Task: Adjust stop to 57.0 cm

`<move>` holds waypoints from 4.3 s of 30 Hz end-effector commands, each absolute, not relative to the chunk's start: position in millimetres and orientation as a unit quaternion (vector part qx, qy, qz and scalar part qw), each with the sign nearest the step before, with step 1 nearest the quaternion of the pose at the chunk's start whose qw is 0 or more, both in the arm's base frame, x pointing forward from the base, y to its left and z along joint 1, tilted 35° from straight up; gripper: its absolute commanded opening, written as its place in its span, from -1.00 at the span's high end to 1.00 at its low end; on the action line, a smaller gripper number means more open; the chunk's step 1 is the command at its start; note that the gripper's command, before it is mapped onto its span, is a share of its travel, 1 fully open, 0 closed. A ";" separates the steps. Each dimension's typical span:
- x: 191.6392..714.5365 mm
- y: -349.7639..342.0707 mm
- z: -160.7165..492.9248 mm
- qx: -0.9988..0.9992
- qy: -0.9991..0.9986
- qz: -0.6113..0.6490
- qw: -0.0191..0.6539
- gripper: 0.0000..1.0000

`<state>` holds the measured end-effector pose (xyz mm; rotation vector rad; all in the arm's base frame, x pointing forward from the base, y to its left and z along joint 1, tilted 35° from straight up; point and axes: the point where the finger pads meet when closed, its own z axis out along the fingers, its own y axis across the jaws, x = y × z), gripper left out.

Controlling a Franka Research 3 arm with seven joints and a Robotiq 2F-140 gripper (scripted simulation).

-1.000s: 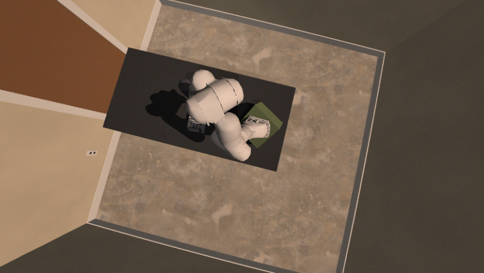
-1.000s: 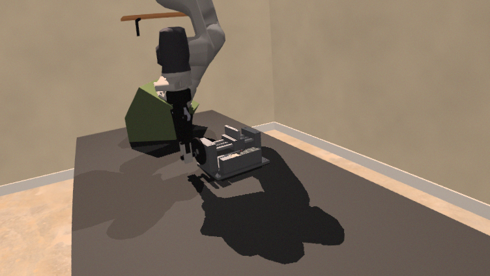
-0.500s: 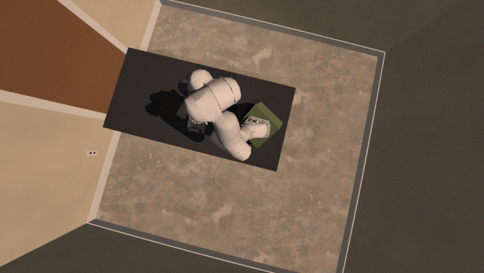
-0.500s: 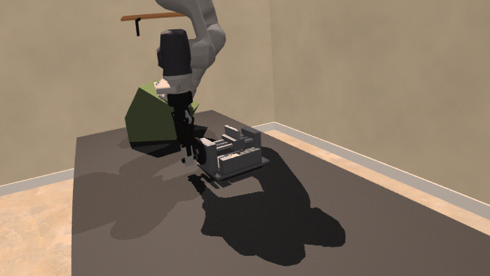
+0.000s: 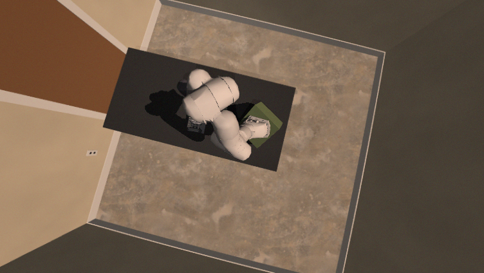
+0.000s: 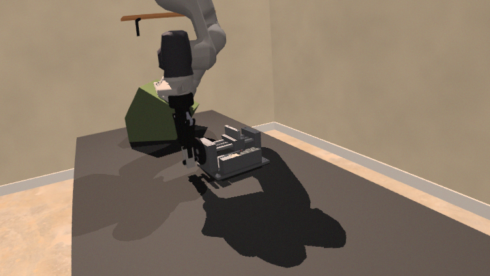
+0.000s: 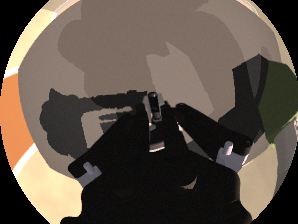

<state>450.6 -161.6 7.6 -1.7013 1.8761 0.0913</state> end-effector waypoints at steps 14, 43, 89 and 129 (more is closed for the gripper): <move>458.3 -163.5 7.4 -0.637 0.709 0.035 0.300 0.92; 462.8 -164.2 8.7 -0.637 0.709 0.035 0.300 0.92; 462.9 -164.2 8.7 -0.637 0.709 0.035 0.300 0.33; 424.8 -207.4 90.5 -0.637 0.709 0.035 0.300 0.33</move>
